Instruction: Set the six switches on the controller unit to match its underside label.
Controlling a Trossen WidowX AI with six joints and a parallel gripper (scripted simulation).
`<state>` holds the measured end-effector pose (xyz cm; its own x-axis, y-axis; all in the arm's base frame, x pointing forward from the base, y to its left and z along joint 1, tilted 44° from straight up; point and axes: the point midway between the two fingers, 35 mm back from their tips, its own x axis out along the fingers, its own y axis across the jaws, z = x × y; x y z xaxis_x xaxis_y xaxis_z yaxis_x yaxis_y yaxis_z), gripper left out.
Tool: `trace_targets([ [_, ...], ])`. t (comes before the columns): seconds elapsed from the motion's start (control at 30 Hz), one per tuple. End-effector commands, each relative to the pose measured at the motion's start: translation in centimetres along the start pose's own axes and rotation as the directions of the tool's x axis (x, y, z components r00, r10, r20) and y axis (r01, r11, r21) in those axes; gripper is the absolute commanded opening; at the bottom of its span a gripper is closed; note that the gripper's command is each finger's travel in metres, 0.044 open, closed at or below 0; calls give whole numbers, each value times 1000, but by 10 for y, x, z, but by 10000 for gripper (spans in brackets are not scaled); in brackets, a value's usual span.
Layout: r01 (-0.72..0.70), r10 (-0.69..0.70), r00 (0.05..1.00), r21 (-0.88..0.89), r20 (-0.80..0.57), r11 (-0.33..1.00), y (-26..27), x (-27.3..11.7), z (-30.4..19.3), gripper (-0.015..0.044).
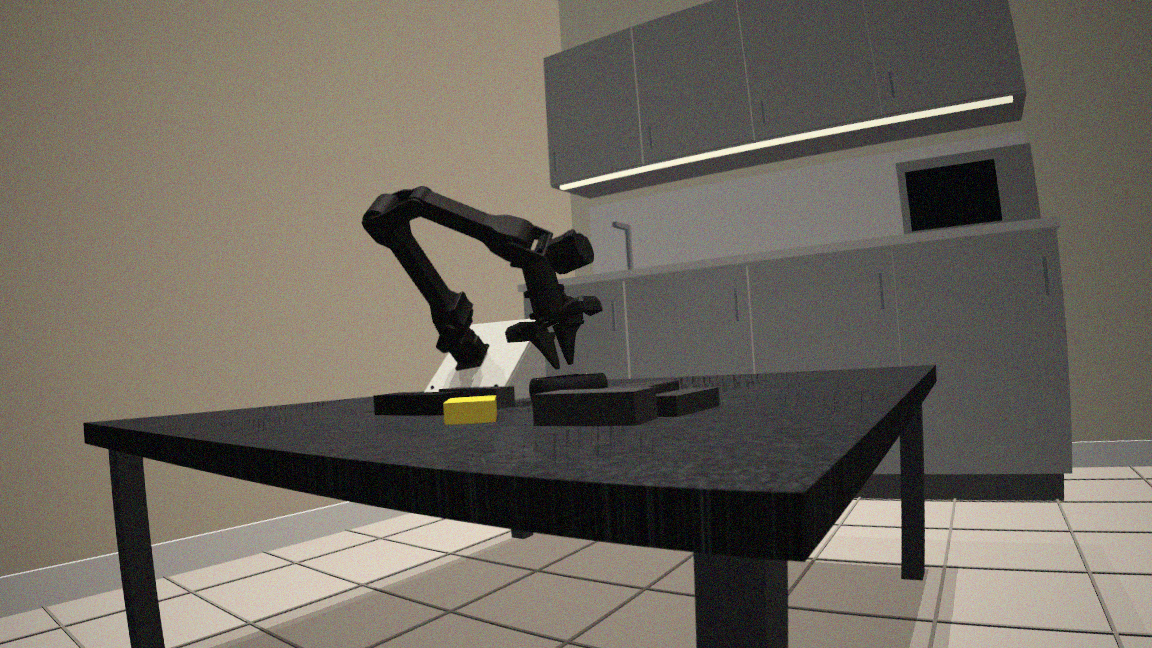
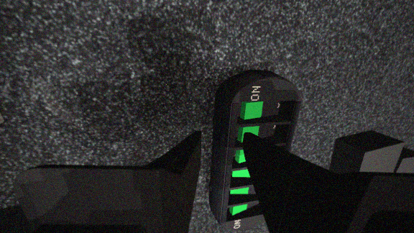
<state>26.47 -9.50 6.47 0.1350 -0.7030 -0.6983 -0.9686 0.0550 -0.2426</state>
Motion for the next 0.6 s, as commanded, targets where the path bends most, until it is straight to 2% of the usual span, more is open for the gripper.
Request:
trace_targets([
  [0.0, -45, 44, 999, 4, 26, 999, -17, -4, -17, 236],
  [0.27, -145, 144, 986, 9, 86, 989, -40, -11, -57, 440],
  [0.57, -231, 226, 963, 17, 149, 973, -52, -20, -99, 440],
])
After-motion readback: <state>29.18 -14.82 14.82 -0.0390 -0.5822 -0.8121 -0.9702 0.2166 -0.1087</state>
